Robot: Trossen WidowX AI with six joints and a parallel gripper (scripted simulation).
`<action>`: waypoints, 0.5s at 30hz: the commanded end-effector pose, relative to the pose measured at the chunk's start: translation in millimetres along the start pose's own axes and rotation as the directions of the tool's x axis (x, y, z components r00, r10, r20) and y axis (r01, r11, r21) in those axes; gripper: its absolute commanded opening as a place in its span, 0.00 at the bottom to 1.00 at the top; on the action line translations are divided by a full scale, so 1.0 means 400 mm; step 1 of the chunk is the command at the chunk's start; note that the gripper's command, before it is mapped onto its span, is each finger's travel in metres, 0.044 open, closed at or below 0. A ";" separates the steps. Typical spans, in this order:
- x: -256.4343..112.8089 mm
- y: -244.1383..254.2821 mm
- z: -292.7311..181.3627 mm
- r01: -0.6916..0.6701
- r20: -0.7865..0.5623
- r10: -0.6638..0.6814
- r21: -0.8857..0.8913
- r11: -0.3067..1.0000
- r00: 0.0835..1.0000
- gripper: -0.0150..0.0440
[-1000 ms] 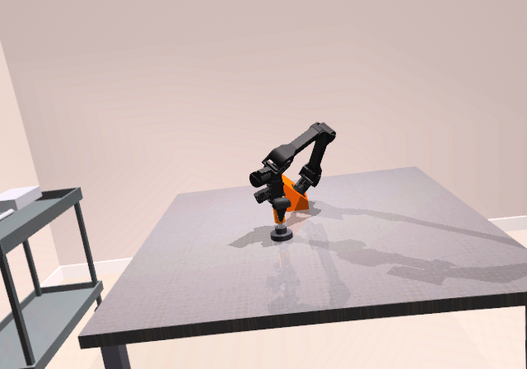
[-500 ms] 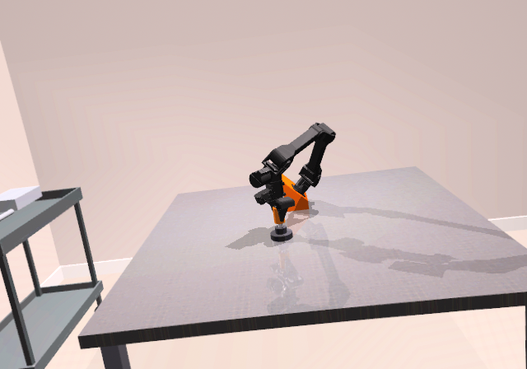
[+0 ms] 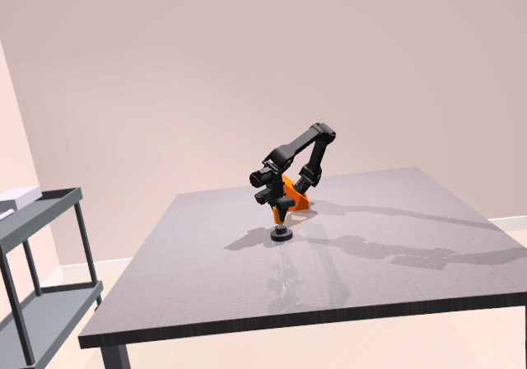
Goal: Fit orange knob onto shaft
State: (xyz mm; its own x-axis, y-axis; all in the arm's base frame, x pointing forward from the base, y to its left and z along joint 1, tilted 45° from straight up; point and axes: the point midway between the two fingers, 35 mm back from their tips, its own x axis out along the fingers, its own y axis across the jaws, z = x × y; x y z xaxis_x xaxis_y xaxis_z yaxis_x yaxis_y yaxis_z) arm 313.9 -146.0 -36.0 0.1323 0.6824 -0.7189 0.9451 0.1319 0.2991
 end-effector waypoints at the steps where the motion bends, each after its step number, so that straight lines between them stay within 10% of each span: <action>1: 0.000 -0.004 0.000 -0.003 0.002 0.003 -0.003 1.000 1.000 0.25; 15: -0.004 -0.001 0.001 -0.003 0.002 0.003 -0.003 1.000 1.000 0.25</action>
State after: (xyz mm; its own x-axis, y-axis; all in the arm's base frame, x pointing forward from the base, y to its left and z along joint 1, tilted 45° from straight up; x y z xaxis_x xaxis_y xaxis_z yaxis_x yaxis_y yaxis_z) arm 313.4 -147.0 -36.4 0.1345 0.6820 -0.7189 0.9448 0.1305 0.3005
